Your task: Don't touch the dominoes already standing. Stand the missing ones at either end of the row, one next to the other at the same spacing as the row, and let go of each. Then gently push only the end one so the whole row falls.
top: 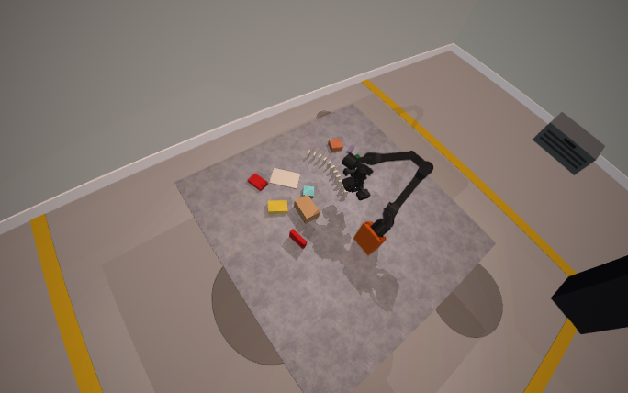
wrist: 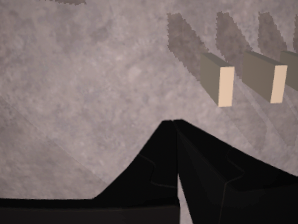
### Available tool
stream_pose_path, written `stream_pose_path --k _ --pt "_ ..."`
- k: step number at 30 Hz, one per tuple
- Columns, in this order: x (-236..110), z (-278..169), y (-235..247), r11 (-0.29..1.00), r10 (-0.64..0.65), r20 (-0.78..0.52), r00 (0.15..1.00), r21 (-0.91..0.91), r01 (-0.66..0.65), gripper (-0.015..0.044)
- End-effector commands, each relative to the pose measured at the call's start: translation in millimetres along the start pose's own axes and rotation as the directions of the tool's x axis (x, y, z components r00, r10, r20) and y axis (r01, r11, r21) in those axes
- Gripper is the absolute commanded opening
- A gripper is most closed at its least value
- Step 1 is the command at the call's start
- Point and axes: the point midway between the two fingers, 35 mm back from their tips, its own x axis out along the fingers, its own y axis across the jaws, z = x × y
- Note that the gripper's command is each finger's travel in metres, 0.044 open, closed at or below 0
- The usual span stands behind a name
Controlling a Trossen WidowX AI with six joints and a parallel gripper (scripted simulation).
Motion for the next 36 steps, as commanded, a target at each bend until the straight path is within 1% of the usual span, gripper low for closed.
stream_pose_path --k 1,14,15,19,21,27,36 --pt "0 0 0 1.000 -0.002 -0.003 1.000 -0.005 0.002 0.0000" --pt "3 0 -1 1.000 -0.002 -0.002 1.000 -0.005 0.002 0.0000" --pt "11 1 -1 1.000 -0.001 0.000 1.000 -0.005 0.001 0.0000" --pt "70 1 -1 1.000 -0.002 -0.003 1.000 -0.005 0.002 0.0000" --pt "81 0 0 1.000 -0.003 -0.006 1.000 -0.005 0.003 0.0000" --pt "80 0 -1 1.000 -0.003 -0.006 1.000 -0.005 0.003 0.0000" --pt "80 0 -16 1.000 -0.003 -0.006 1.000 -0.004 0.003 0.0000"
